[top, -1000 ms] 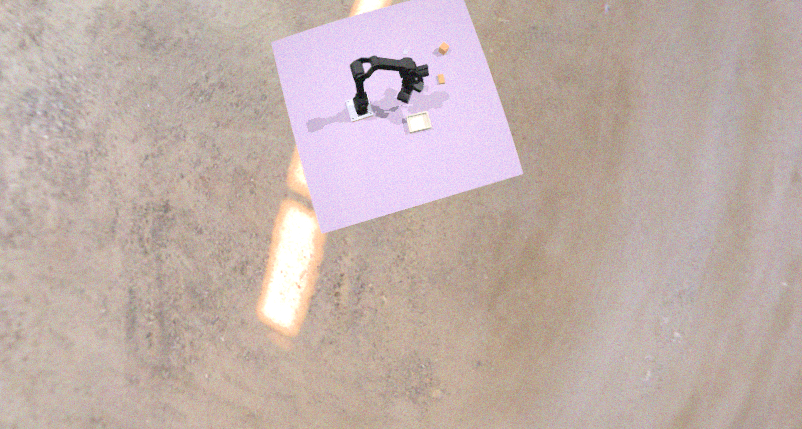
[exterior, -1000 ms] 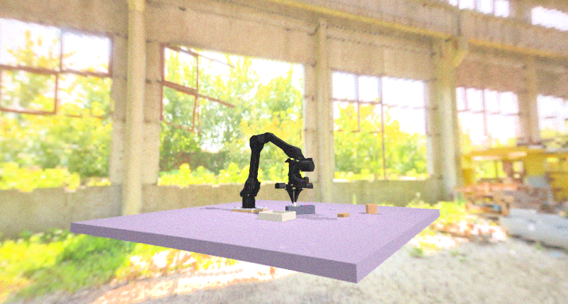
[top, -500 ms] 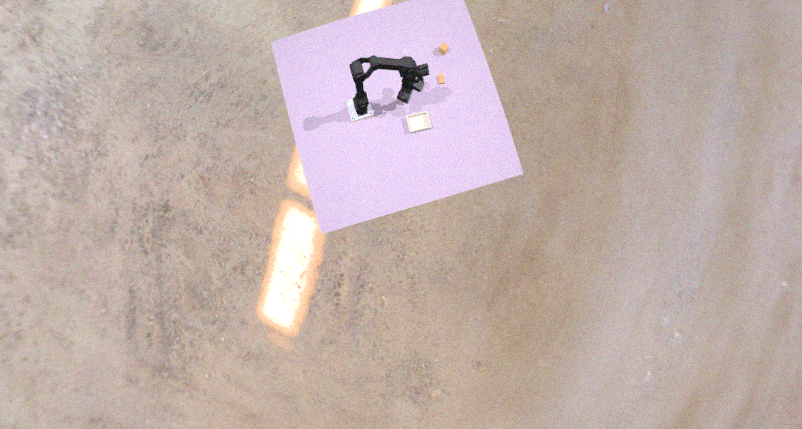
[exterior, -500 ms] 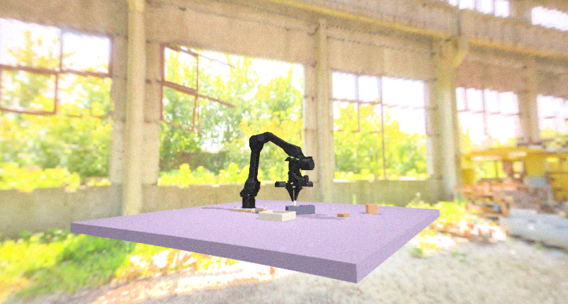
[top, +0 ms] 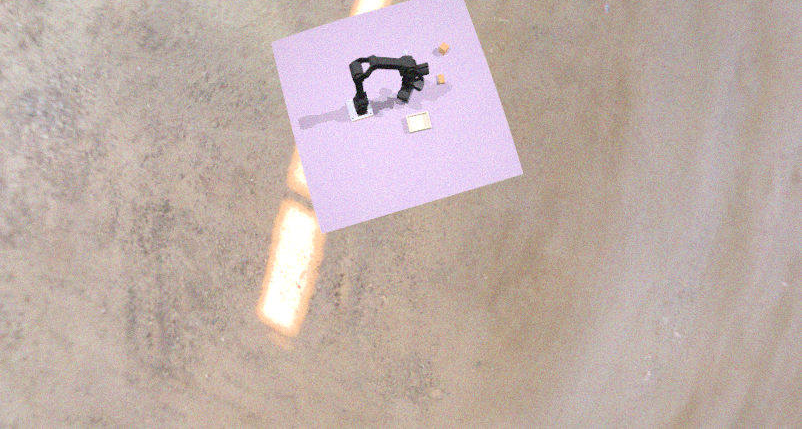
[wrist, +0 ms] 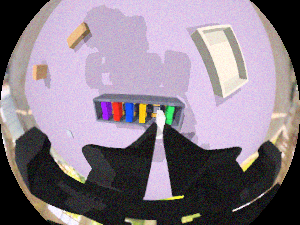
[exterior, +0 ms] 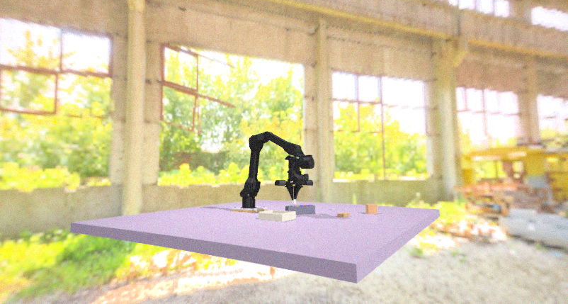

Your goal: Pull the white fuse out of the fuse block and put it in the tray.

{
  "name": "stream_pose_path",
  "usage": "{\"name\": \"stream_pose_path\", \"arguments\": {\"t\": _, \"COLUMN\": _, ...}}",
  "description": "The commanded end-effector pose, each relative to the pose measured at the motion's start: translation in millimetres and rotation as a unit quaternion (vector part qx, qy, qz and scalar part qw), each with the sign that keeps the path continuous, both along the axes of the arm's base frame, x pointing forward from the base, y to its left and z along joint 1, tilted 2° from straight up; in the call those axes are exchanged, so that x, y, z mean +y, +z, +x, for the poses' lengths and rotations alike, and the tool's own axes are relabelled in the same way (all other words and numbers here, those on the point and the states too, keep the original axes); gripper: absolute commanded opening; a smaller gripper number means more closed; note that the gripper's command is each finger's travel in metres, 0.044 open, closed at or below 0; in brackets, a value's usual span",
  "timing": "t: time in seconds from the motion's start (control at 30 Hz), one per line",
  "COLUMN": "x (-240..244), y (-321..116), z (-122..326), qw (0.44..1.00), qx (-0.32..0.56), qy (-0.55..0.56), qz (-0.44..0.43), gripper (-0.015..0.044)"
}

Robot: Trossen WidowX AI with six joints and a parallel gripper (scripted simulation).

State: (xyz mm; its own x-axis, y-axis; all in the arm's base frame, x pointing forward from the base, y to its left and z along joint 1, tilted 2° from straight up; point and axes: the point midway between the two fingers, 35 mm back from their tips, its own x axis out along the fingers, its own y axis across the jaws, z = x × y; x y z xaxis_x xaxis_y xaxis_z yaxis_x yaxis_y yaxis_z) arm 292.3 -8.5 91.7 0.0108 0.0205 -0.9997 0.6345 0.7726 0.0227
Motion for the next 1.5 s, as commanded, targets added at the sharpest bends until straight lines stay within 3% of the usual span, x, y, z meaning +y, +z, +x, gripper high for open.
{"name": "stream_pose_path", "arguments": {"t": 0.0, "x": 1, "y": 6, "z": 1, "qw": 1.0, "qx": -0.007, "qy": 0.003, "qz": 0.003, "gripper": 0.0}}
{"name": "stream_pose_path", "arguments": {"t": 1.03, "x": -1, "y": 27, "z": 1, "qw": 1.0, "qx": -0.007, "qy": 0.003, "qz": 0.003, "gripper": 0.0}}
{"name": "stream_pose_path", "arguments": {"t": 1.47, "x": -70, "y": 28, "z": 18, "qw": 1.0, "qx": -0.008, "qy": 0.003, "qz": -0.001, "gripper": 0.0}}
